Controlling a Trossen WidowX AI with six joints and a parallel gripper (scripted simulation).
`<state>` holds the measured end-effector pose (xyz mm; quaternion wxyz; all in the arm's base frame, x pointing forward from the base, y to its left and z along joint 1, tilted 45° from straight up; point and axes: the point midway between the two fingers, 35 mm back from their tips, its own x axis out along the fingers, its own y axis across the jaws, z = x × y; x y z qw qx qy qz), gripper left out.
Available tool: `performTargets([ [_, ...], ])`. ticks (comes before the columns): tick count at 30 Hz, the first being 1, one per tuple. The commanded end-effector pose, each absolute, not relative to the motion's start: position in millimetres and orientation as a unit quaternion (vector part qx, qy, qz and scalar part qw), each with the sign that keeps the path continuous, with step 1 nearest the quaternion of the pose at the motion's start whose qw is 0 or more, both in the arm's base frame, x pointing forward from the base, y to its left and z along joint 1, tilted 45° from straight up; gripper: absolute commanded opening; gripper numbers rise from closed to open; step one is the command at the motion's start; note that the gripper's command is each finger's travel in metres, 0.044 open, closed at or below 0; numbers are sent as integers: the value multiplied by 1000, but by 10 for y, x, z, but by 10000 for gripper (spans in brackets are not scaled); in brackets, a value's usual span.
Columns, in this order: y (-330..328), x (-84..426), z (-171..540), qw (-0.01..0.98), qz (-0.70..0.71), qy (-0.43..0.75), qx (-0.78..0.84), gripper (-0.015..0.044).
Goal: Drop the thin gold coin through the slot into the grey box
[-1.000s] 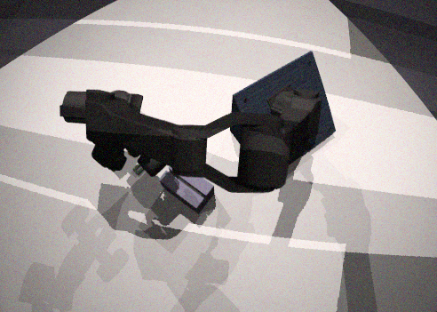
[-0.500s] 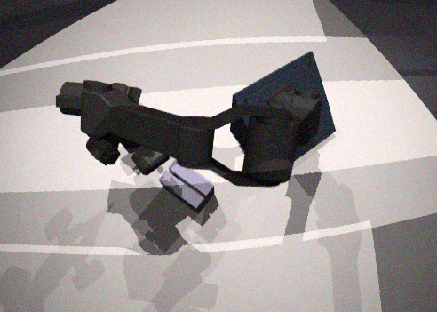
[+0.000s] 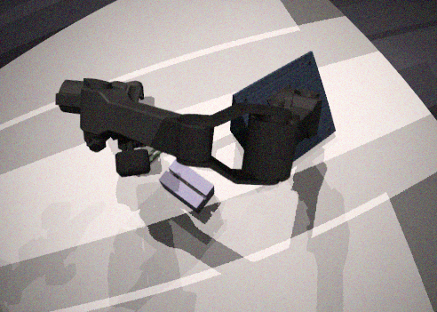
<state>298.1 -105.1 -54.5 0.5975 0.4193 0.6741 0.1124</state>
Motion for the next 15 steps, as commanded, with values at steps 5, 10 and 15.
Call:
performTargets([
  [5,-1076,2976,-551,536,18,684,495,0],
  [10,-1083,2970,-556,492,-41,683,539,0],
  [15,-1089,2965,-561,444,-99,677,579,0],
])
